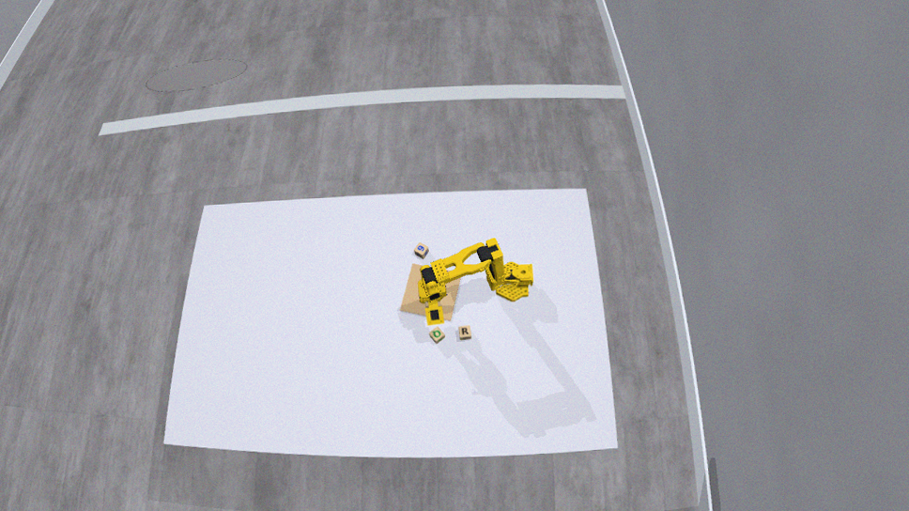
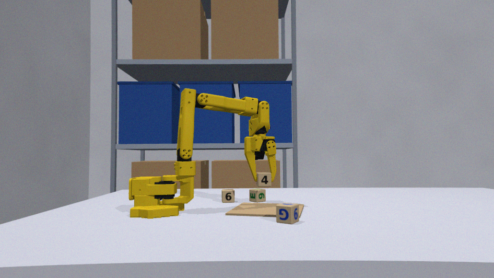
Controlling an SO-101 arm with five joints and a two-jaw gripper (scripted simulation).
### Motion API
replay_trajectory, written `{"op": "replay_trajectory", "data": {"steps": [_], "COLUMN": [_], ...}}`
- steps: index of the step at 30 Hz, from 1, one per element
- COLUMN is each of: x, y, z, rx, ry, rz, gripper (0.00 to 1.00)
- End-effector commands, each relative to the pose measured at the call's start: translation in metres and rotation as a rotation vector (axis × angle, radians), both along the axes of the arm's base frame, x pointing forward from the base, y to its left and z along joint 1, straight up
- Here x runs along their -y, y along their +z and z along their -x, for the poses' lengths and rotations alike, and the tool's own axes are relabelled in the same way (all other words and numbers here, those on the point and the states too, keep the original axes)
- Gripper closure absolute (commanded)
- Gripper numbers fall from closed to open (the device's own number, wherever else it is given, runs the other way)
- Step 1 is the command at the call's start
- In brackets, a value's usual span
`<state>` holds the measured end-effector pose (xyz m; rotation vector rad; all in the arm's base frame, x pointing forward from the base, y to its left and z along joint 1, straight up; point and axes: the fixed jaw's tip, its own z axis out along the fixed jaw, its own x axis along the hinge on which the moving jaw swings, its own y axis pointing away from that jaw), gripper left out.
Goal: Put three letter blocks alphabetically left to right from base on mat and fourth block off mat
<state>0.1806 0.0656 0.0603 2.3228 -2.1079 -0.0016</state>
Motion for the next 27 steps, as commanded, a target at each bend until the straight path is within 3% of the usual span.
{"op": "replay_trajectory", "data": {"steps": [1,27], "x": [-0.0066,-0.004], "y": [0.0211,0.0211], "z": [-0.0125,-0.0131], "rx": [0.135,0.136], "ry": [0.0,0.003], "rz": [-0.051,-0.049], "gripper": [1.0,1.0]}}
